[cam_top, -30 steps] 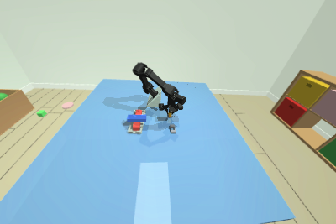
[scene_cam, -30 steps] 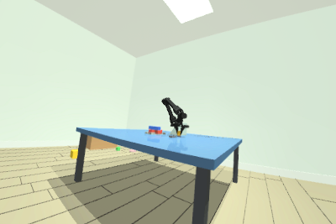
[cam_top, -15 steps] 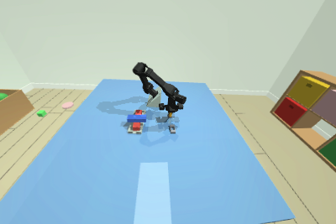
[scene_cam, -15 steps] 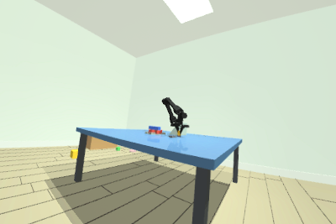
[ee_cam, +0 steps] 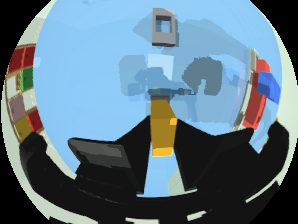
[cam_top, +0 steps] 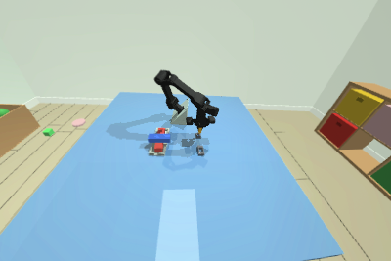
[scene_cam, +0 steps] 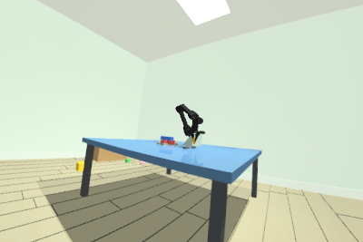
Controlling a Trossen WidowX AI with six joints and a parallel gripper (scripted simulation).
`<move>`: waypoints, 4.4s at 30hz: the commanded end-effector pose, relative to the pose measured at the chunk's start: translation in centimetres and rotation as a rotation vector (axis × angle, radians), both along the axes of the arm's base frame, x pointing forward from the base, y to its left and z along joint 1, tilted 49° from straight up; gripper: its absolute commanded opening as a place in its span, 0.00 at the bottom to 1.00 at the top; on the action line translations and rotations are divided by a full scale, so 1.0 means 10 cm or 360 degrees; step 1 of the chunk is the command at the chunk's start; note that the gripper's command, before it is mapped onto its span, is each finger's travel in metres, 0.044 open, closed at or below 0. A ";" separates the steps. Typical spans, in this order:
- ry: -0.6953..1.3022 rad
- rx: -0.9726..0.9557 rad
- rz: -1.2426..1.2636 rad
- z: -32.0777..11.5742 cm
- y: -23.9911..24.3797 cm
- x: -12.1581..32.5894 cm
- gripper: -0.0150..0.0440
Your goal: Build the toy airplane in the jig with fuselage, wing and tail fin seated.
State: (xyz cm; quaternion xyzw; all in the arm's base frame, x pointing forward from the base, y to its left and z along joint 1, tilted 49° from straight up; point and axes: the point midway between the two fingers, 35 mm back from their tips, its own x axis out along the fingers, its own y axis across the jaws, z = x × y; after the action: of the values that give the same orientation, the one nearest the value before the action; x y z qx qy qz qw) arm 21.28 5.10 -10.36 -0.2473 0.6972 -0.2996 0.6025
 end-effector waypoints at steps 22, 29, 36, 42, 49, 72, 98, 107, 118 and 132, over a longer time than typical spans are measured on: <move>0.0001 -0.0024 -0.0046 0.57 0.53 0.10 0.25; 0.0006 -0.0038 -0.0055 0.71 0.64 0.09 0.25; -0.0006 -0.0032 -0.0062 0.78 0.57 0.12 0.25; -0.0023 -0.0020 -0.0071 0.91 0.44 0.18 0.25; -0.0027 -0.0005 -0.0070 1.06 0.27 0.23 0.25; -0.0046 0.0021 -0.0084 1.53 -0.34 0.26 0.25; -0.0062 -0.0019 -0.0098 1.97 -1.02 0.03 0.25; -0.0062 -0.0046 -0.0109 2.11 -1.23 -0.10 0.25; -0.0058 -0.0076 -0.0123 2.22 -1.41 -0.26 0.30; -0.0058 -0.0076 -0.0123 2.22 -1.41 -0.26 0.37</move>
State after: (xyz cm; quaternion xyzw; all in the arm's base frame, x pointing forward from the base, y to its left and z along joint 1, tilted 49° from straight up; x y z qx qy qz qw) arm 18.76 -8.98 11.72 -0.2259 0.6884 -0.3448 0.5968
